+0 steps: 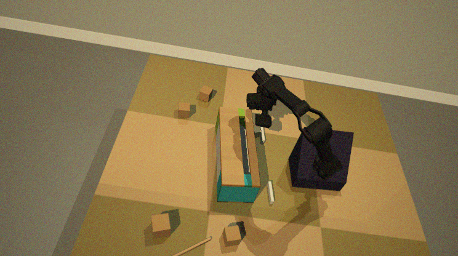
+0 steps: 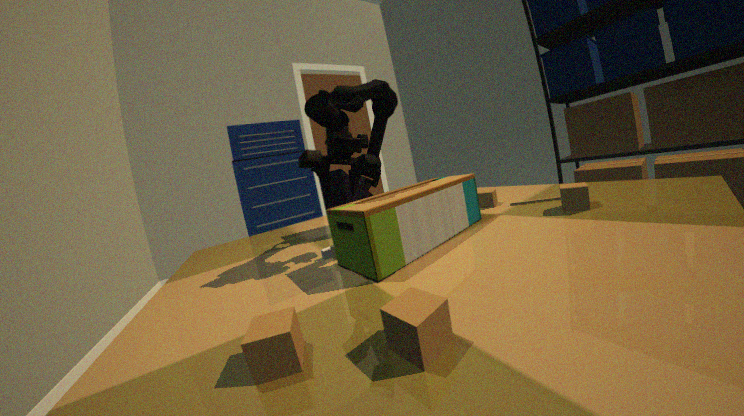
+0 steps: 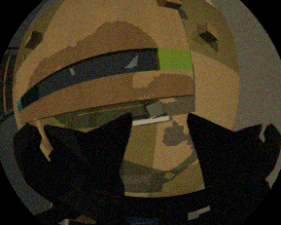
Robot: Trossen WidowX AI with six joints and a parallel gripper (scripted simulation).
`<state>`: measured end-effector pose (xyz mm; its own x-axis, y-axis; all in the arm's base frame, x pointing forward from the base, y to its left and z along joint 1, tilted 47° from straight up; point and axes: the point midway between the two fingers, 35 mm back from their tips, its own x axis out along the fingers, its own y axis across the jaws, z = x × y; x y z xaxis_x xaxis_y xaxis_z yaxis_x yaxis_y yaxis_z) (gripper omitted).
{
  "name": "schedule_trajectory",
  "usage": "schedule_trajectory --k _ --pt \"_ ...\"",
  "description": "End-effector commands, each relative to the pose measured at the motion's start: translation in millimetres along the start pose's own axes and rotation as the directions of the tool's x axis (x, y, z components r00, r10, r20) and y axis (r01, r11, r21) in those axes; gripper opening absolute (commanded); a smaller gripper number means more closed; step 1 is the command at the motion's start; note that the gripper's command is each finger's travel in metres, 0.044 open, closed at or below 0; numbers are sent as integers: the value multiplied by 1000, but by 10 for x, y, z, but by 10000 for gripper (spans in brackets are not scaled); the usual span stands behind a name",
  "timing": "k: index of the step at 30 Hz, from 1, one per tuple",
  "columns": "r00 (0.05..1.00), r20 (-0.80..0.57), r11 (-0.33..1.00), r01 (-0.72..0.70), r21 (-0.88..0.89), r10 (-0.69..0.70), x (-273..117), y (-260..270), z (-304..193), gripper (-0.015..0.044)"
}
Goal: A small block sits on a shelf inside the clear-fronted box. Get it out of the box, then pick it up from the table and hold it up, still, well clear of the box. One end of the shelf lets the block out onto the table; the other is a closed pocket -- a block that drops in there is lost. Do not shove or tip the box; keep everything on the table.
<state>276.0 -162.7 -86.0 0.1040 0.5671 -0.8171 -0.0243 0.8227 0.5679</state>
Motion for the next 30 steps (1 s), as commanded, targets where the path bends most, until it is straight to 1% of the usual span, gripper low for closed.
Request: schedule_trajectory --k 1,4,8,12,15,19,23,27,30 --pt "993 84 593 -114 797 79 -36 -110 -56 285" --pt "990 103 422 -135 897 97 -42 -133 -74 285" --pt "985 125 175 -144 974 115 -48 -158 -93 285" --pt "980 148 -82 -138 987 132 -55 -183 -112 285" --pt "975 169 -275 -123 953 147 -62 -205 -130 285" --pt "968 192 -511 -84 856 163 -70 -230 -148 285" --pt "959 219 -712 -27 702 180 -80 -258 -170 285" --pt "951 242 -861 45 507 193 -88 -282 -188 285" --pt "944 260 -934 106 340 202 -95 -300 -201 285"
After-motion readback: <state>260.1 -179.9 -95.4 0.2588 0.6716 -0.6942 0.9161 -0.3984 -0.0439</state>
